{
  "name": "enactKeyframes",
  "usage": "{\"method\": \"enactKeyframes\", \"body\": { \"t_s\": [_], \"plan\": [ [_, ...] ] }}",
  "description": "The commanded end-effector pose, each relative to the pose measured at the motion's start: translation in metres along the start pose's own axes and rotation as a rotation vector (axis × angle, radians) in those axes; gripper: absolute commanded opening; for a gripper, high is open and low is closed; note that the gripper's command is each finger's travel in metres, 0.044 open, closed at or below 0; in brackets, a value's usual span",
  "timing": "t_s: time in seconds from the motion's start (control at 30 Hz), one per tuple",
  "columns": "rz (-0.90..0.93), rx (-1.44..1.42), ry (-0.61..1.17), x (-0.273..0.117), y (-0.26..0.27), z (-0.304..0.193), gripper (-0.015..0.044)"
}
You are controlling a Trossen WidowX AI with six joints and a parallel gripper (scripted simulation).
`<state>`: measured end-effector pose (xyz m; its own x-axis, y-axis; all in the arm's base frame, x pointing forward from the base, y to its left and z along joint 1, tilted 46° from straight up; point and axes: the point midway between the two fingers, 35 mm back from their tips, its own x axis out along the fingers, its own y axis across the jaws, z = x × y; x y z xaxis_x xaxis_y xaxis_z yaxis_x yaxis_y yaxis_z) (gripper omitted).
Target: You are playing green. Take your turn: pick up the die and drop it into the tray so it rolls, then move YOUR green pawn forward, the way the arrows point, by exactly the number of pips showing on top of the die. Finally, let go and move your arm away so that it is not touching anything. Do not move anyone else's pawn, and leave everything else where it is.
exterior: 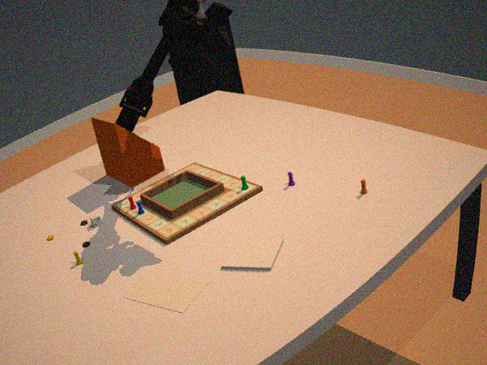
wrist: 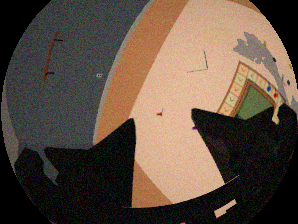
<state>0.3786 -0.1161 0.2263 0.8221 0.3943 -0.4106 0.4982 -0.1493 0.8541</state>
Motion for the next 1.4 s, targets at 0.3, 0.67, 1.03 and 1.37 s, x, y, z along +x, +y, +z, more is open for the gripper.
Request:
{"method": "enactKeyframes", "body": {
  "t_s": [0.3, 0.67, 1.03, 1.37],
  "plan": [
    [-0.346, -0.302, -0.060, 0.018, -0.141, 0.113, 0.0275],
    [-0.568, -0.506, 0.127, 0.010, -0.266, 0.147, 0.0275],
    [-0.642, -0.692, 0.466, -0.010, -0.387, 0.133, 0.0275],
    [-0.534, -0.828, 0.782, -0.020, -0.460, 0.090, 0.0275]
  ]
}}
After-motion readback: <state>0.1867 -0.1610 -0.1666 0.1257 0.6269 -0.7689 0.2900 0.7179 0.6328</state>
